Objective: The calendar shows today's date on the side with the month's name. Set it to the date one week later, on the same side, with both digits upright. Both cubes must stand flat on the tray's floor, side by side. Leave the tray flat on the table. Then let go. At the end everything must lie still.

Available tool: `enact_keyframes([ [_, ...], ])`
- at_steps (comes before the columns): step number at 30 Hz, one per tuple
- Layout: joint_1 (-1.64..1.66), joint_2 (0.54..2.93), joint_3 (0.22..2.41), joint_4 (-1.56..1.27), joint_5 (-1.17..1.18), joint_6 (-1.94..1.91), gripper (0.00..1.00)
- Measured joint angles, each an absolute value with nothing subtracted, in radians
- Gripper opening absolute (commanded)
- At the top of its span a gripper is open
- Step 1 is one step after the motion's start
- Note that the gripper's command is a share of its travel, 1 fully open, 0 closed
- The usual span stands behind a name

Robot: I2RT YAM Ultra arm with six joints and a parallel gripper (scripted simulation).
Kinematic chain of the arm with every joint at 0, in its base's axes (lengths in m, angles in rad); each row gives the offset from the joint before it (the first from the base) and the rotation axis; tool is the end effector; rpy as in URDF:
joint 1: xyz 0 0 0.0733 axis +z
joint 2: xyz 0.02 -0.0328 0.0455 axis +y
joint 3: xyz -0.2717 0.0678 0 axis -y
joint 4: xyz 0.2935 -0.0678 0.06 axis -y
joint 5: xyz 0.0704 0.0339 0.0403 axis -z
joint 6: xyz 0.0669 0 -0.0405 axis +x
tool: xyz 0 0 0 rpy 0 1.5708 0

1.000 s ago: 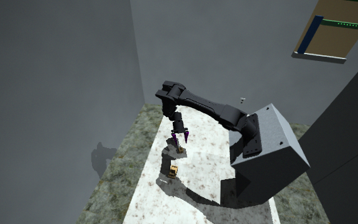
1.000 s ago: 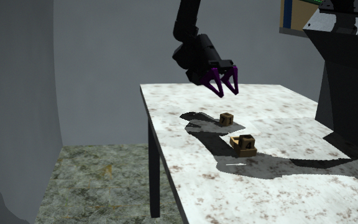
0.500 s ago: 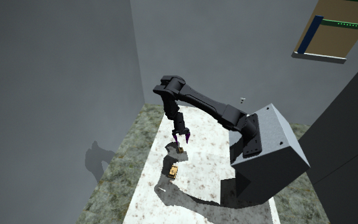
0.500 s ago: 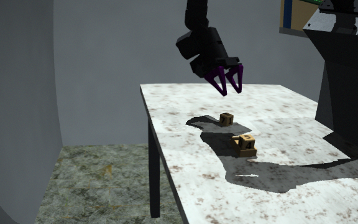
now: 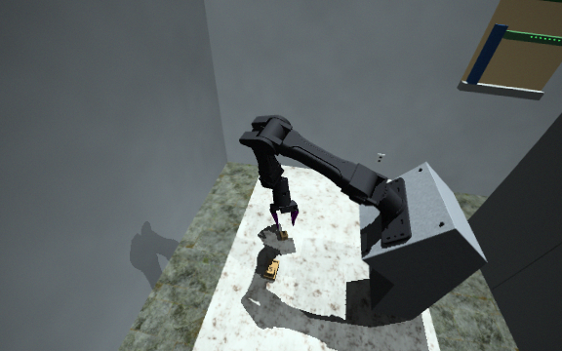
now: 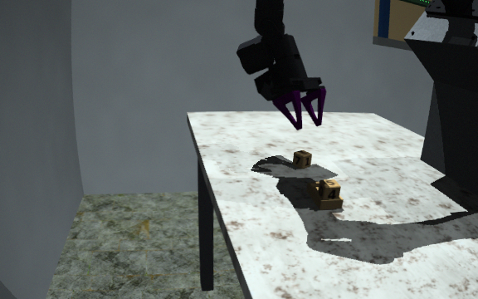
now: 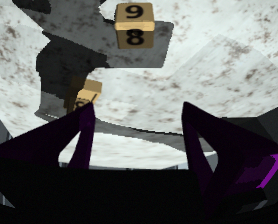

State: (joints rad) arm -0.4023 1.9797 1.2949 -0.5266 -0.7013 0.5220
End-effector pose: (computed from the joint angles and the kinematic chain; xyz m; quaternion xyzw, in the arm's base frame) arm 0.4184 -0.1299 0.1151 0.3570 0.8545 0.3474 0.1473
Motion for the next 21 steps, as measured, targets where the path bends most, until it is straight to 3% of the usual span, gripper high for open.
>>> enact_keyframes([
  [11, -0.356, 1.847, 1.058, -0.247, -0.589, 0.665, 0.64],
  [21, -0.345, 1.823, 1.014, -0.115, -0.532, 0.725, 0.64],
])
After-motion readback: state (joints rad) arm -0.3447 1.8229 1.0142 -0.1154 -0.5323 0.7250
